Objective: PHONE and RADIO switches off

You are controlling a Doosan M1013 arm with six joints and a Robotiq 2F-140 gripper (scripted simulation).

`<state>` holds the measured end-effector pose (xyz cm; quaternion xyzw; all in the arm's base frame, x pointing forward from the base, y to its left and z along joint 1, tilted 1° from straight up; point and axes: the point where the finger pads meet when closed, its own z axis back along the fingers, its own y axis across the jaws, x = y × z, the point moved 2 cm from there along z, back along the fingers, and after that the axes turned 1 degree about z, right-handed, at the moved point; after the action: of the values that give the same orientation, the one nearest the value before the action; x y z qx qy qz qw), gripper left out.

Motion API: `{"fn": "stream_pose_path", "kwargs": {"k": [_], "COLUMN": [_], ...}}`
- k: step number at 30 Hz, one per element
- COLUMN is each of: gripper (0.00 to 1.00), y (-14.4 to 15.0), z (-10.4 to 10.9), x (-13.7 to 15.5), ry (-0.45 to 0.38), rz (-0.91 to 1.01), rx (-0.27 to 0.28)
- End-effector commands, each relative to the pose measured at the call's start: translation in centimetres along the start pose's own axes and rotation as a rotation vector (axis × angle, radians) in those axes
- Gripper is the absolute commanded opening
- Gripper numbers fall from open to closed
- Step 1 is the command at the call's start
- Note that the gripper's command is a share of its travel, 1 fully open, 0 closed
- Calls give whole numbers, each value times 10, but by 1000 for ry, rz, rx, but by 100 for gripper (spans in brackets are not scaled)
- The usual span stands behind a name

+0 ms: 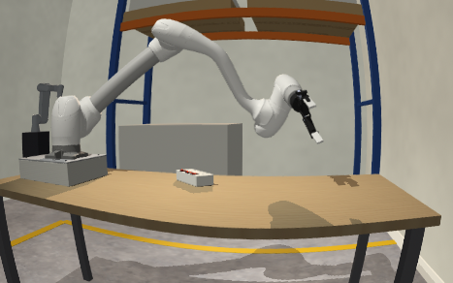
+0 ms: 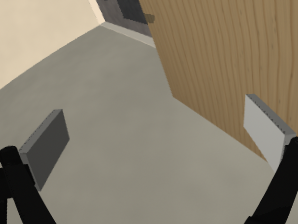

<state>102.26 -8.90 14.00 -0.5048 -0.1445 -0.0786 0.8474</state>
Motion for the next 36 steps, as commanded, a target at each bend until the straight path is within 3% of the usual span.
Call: {"fn": "stream_pose_path", "kwargs": {"k": [1, 2, 4, 5, 6, 7, 8, 9, 10, 12, 13, 15, 16, 17, 18, 19, 21, 22, 23, 24, 26, 27, 29, 30, 36], "gripper": [100, 100, 100, 100, 100, 100, 100, 100, 100, 100, 100, 100, 100, 100, 100, 100, 100, 100, 100, 100, 100, 100, 100, 100, 100], "y": [-3, -1, -1, 2, 1, 5, 4, 4, 6, 5, 7, 7, 8, 7, 7, 7, 7, 6, 6, 5, 4, 3, 2, 0, -8], "z": [-8, -5, -5, 1, 1, 10, 10, 10, 22, 22, 37, 37, 54, 54, 54, 72, 72, 90, 90, 108, 107, 124, 123, 138, 167], "x": [-49, -80, -80, -113, -113, -142, -147, -147, -179, -181, -215, -215, -248, -248, -248, -278, -278, -306, -306, -331, -332, -354, -354, -373, -416], "ry": [75, 131, 131, 205, 212, 268, 292, 294, 360, 384, 455, 481, 554, 582, 582, 655, 655, 746, 776, 821, 887, 933, 992, 1043, 1273], "rz": [-142, -218, -218, -319, -331, -396, -438, -440, -519, -558, -642, -682, -767, -810, -810, -893, -893, -1003, -1046, -1090, -1184, -1229, -1313, -1367, -1646], "rx": [147, 208, 208, 280, 291, 325, 356, 359, 394, 420, 452, 475, 499, 520, 520, 537, 537, 558, 572, 568, 592, 584, 600, 591, 566]}}
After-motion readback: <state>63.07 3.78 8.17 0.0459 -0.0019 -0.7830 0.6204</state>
